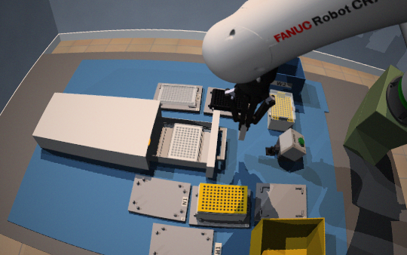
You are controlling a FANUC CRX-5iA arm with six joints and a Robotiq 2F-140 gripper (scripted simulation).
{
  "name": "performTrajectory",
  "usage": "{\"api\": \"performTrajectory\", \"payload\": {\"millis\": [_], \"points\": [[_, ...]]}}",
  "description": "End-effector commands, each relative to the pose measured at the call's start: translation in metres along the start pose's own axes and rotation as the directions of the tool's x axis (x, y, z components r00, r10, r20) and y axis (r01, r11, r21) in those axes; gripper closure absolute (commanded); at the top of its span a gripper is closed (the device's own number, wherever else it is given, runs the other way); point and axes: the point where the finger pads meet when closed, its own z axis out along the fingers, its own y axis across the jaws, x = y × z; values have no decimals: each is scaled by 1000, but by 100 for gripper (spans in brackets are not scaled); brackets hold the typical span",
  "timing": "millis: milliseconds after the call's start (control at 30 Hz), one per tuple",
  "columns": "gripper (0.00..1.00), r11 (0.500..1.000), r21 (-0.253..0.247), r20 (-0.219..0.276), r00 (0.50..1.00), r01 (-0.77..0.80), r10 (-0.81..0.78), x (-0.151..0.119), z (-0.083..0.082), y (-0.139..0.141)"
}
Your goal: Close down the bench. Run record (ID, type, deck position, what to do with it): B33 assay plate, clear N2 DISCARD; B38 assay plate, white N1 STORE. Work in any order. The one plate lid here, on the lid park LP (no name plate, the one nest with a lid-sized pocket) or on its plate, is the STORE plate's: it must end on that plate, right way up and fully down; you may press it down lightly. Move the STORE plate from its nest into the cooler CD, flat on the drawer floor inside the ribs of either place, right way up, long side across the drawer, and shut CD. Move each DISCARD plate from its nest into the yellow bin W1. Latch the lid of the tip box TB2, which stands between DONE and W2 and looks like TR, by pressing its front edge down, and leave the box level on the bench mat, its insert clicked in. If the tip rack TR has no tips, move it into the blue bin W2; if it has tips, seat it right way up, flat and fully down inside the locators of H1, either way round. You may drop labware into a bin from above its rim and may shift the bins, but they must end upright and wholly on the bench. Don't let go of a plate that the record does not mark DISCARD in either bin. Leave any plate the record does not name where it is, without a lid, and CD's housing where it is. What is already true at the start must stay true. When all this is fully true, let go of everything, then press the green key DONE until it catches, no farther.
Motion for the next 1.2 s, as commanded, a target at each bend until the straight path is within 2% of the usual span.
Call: {"api": "performTrajectory", "payload": {"millis": [0, 1167], "points": [[100, 1000, 0, 0, 1000, 0, 0, 0, 4, 0], [100, 1000, 0, 0, 1000, 0, 0, 0, 44, 0]]}}
